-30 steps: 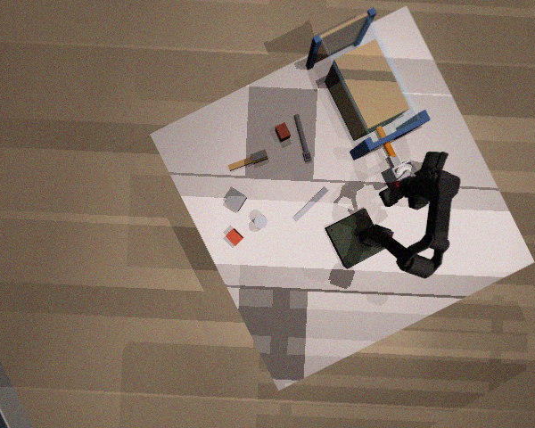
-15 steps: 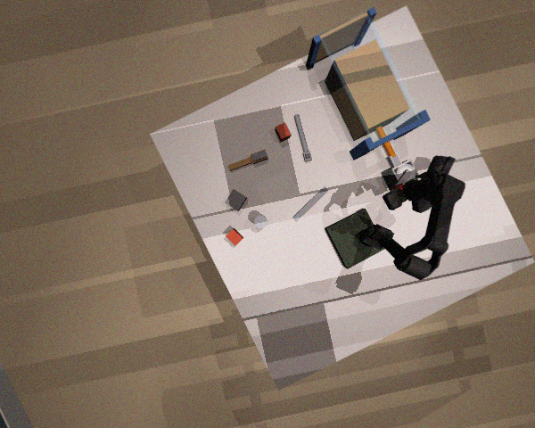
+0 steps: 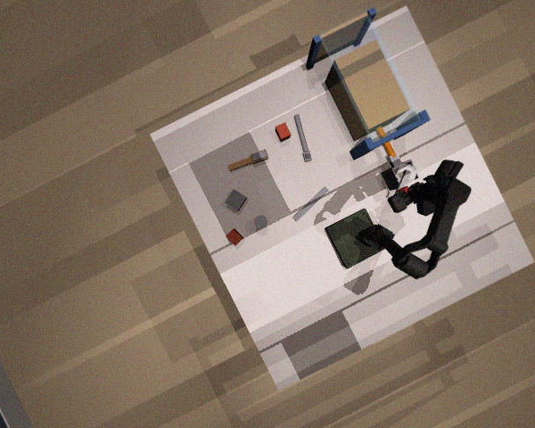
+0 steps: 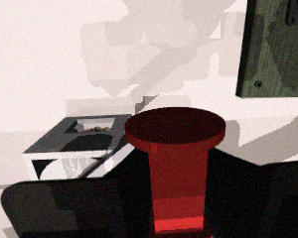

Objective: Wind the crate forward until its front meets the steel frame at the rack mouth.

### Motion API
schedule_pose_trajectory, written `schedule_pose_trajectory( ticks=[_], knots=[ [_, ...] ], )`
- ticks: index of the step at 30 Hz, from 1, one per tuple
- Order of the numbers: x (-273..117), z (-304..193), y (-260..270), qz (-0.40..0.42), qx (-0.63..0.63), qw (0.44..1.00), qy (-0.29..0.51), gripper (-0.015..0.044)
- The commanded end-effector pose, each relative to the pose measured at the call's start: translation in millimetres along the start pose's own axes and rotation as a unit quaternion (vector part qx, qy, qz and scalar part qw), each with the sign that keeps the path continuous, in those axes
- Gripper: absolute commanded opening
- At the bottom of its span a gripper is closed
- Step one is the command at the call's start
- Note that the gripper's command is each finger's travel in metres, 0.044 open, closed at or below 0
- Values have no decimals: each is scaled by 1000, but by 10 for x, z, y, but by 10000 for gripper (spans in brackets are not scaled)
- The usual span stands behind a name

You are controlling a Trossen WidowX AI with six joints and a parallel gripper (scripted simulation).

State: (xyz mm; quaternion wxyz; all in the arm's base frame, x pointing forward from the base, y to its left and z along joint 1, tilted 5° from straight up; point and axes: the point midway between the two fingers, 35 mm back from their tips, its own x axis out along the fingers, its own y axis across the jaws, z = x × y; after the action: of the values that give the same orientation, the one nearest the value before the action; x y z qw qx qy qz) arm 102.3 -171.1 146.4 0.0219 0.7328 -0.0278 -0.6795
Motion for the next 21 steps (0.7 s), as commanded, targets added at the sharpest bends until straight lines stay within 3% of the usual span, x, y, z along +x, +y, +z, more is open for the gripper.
schedule_pose_trajectory(
  ticks=[1, 21],
  knots=[
    [0, 98, 87, 9, 4, 1000, -14, 0],
    [-9, 250, 289, 10, 4, 1000, -14, 0]
  ],
)
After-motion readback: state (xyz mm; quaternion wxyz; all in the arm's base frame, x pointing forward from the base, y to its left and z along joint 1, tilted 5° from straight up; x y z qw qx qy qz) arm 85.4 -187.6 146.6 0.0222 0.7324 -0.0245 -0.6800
